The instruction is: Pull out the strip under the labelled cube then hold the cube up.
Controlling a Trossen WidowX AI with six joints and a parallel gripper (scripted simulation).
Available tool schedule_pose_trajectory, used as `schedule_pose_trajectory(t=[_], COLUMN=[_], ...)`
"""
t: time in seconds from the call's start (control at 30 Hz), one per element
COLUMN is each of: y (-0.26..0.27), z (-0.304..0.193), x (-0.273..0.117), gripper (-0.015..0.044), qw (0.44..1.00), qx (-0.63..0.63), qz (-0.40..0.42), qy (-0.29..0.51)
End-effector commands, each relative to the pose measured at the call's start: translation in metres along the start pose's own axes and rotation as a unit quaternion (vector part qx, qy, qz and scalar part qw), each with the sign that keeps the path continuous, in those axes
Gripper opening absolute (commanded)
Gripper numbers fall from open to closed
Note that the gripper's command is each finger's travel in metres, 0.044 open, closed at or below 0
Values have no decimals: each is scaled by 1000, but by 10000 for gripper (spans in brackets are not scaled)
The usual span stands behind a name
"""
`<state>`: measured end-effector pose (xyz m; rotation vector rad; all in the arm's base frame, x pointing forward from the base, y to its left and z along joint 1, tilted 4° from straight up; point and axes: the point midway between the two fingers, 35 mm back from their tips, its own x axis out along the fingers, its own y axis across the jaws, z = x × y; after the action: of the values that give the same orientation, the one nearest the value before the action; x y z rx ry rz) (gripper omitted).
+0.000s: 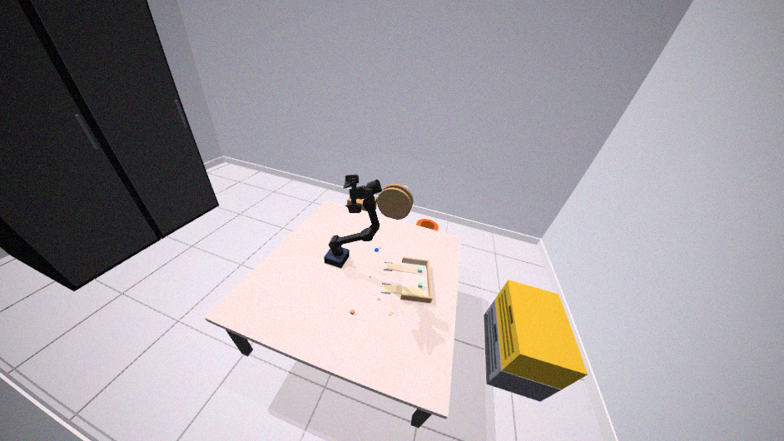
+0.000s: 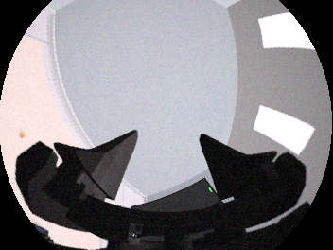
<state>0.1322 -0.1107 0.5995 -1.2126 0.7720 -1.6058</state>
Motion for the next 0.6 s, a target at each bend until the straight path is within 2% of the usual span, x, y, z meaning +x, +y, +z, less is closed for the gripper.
schedule_pose_trajectory(t=[0.0, 0.1, 0.2, 0.57], y=[-1, -16, -26, -17], z=[0, -9, -26, -89], x=[0, -2, -9, 10], gripper=[400, 400, 400, 400], qw=[1000, 999, 998, 949], qx=[-3, -20, 46, 283], qz=[-3, -37, -32, 46], qy=[1, 1, -34, -130])
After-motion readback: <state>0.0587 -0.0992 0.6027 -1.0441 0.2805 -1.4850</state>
